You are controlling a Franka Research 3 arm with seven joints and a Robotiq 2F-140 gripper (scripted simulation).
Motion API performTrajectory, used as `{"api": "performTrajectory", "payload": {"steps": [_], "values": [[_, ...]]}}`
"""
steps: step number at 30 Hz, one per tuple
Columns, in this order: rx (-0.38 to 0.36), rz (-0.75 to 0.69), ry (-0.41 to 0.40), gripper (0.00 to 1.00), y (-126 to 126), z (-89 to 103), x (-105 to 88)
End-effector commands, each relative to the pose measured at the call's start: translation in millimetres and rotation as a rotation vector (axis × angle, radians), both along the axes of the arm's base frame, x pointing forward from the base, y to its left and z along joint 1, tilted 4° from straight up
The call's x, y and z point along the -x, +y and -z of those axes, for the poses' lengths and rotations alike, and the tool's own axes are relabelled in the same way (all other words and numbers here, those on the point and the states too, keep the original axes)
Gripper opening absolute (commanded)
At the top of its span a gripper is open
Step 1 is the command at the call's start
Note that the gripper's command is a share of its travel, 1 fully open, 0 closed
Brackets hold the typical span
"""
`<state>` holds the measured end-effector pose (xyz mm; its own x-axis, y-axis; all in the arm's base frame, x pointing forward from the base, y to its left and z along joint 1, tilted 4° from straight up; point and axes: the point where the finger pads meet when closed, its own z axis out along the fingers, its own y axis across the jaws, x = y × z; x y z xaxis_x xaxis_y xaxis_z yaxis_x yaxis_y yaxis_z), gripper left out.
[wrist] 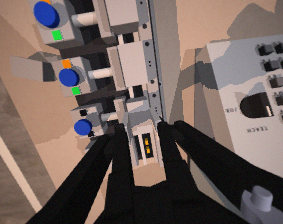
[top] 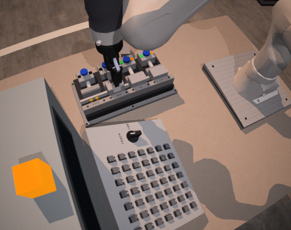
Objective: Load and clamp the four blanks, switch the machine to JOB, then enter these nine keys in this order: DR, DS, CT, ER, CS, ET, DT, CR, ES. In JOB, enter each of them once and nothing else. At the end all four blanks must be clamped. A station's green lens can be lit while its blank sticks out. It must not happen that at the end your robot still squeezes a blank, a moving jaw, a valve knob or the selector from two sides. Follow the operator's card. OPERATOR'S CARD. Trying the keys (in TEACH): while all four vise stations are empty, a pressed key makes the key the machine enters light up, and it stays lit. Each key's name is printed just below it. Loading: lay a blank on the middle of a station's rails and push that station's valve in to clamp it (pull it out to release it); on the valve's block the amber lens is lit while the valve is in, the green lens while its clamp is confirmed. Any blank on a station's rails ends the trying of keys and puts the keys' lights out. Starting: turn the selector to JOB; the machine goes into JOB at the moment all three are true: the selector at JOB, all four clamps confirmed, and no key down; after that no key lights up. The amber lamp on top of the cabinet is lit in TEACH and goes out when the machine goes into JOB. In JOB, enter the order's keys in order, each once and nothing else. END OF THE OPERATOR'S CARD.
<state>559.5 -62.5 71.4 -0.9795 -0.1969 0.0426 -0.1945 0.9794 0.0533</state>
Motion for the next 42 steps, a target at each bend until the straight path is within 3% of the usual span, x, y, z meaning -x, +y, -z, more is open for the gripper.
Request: {"api": "performTrajectory", "payload": {"steps": [1,4,5,42], "values": [[-0.001,0.004,-0.004,0.0,2.5,0.0,-1.3],[-0.001,0.004,-0.004,0.0,2.5,0.0,-1.3],[-0.001,0.004,-0.004,0.4,2.5,0.0,-1.3],[-0.001,0.004,-0.004,0.4,2.5,-0.3,-1.3]]}}
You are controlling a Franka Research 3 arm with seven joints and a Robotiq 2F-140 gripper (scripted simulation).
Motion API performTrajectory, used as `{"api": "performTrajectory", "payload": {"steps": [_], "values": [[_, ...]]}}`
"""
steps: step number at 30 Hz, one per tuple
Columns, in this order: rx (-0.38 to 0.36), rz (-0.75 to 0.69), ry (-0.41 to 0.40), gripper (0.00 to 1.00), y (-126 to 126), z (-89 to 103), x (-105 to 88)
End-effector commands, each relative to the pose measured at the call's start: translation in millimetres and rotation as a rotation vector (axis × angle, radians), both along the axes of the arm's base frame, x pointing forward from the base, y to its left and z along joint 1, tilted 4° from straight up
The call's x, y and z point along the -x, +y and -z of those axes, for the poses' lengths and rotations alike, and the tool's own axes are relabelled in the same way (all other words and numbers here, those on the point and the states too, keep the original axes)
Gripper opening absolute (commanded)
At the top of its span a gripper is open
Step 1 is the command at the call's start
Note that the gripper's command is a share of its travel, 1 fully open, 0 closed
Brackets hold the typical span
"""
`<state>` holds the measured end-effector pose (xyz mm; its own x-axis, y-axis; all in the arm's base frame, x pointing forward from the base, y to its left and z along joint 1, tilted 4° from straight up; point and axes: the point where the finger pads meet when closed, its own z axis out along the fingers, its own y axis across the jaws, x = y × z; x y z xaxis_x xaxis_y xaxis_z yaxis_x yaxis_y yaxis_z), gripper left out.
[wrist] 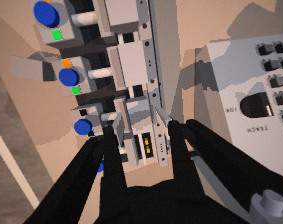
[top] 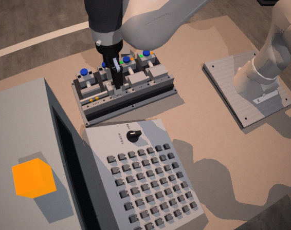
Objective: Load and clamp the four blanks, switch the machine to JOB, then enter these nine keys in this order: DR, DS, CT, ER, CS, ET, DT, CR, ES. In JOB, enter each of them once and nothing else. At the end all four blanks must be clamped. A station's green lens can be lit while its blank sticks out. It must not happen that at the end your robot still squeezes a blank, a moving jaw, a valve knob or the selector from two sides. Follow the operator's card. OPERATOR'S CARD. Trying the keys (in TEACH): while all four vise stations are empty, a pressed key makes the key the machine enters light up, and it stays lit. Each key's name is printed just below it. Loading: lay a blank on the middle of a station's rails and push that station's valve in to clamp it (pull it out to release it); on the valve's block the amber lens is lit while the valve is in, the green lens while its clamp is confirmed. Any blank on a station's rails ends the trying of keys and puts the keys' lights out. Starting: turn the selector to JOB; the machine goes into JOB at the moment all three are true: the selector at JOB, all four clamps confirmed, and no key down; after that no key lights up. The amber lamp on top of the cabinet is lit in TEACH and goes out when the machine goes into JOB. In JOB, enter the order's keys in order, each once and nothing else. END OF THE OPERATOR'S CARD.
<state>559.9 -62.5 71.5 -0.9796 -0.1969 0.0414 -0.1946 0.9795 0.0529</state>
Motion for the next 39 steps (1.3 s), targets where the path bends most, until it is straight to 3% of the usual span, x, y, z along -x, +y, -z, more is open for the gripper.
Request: {"api": "performTrajectory", "payload": {"steps": [1,8,18,31,39], "values": [[-0.001,0.004,-0.002,0.4,2.5,-0.2,-0.9],[-0.001,0.004,-0.002,0.4,2.1,-8.3,-1.3],[-0.001,0.004,-0.002,0.4,0.8,-36.6,-2.7],[-0.001,0.004,-0.002,0.4,-2.1,-100.7,-5.8],[-0.001,0.004,-0.002,0.4,-2.9,-117.6,-6.6]]}}
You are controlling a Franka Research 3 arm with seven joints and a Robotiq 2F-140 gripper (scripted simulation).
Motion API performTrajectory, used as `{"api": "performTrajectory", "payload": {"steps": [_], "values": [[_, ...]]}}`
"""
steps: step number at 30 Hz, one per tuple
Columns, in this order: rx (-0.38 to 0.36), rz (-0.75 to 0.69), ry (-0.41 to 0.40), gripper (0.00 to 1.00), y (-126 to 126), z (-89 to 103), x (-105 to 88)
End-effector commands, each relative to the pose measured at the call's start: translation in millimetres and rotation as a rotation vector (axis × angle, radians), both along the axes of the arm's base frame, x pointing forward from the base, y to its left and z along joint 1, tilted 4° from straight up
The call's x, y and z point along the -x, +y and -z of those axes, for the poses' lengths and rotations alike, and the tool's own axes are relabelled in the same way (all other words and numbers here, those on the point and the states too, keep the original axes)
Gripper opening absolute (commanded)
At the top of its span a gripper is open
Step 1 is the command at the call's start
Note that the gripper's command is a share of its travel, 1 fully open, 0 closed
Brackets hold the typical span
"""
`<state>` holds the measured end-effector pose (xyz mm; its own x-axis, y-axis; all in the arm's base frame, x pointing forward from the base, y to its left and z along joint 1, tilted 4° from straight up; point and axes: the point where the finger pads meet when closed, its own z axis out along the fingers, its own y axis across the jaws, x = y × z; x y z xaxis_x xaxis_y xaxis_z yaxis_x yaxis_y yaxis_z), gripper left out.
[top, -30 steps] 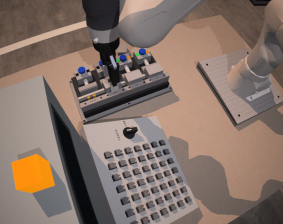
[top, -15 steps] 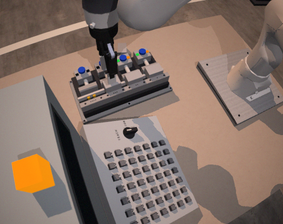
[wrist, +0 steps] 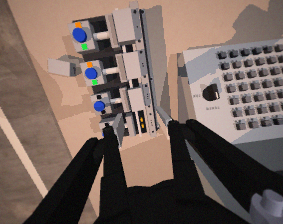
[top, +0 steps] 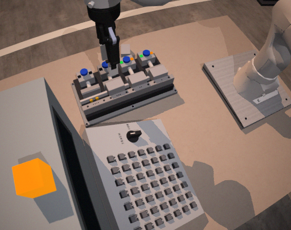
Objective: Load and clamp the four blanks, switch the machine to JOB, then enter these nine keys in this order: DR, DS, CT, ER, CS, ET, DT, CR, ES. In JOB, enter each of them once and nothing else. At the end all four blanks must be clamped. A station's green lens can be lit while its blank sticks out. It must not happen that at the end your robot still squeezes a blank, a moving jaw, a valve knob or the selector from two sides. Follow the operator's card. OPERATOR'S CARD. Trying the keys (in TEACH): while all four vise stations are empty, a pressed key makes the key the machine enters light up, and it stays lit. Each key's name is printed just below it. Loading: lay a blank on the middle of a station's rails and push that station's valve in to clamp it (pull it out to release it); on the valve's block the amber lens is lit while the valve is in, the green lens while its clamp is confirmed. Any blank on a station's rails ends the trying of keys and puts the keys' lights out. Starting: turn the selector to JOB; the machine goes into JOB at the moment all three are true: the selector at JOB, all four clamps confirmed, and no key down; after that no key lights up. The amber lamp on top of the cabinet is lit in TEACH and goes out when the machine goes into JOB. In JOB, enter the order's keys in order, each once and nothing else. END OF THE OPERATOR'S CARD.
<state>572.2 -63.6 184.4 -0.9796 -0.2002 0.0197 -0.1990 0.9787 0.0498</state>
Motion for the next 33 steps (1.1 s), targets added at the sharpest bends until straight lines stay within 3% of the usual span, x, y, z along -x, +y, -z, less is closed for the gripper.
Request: {"api": "performTrajectory", "payload": {"steps": [1,8,9,33], "values": [[0.0,0.007,0.019,0.4,-1.8,-6.3,5.6],[0.0,0.007,0.019,0.4,-2.0,-9.8,5.5],[0.0,0.007,0.019,0.0,-2.0,-9.8,5.5],[0.0,0.007,0.019,0.0,-2.0,-9.8,5.5]]}}
